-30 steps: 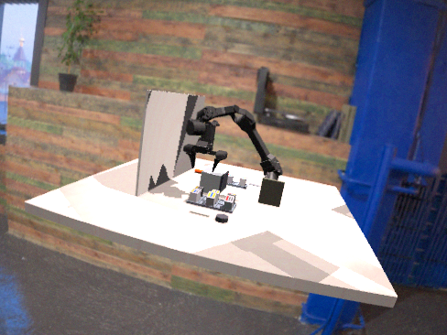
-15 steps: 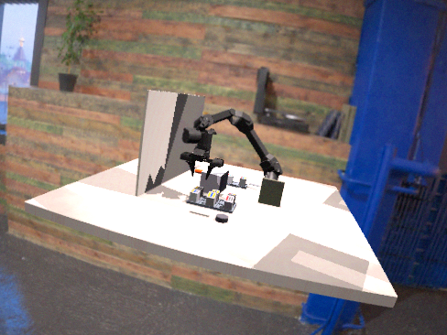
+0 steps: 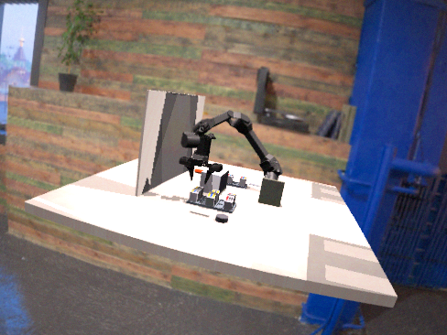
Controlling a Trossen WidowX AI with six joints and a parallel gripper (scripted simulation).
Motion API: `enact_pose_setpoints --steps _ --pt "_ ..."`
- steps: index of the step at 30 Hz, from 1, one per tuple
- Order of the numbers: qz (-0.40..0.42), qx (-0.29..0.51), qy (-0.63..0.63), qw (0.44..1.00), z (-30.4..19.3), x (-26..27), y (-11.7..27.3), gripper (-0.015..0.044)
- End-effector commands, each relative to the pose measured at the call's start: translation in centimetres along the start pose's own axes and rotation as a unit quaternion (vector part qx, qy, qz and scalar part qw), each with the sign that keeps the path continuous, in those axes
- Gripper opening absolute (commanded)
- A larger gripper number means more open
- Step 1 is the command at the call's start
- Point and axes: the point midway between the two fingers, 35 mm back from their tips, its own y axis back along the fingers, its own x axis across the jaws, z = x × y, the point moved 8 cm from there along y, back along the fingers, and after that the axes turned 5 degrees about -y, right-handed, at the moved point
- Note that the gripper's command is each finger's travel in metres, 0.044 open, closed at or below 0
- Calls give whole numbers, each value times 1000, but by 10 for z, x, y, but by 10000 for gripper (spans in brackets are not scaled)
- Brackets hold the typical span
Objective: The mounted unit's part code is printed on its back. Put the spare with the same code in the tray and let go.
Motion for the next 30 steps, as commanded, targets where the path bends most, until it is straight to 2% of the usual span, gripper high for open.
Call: enact_pose_setpoints --steps 1,30 --pt "1 4 4 1000 0 1 -8 300" --pt "1 5 4 1000 -2 4 -56 300"
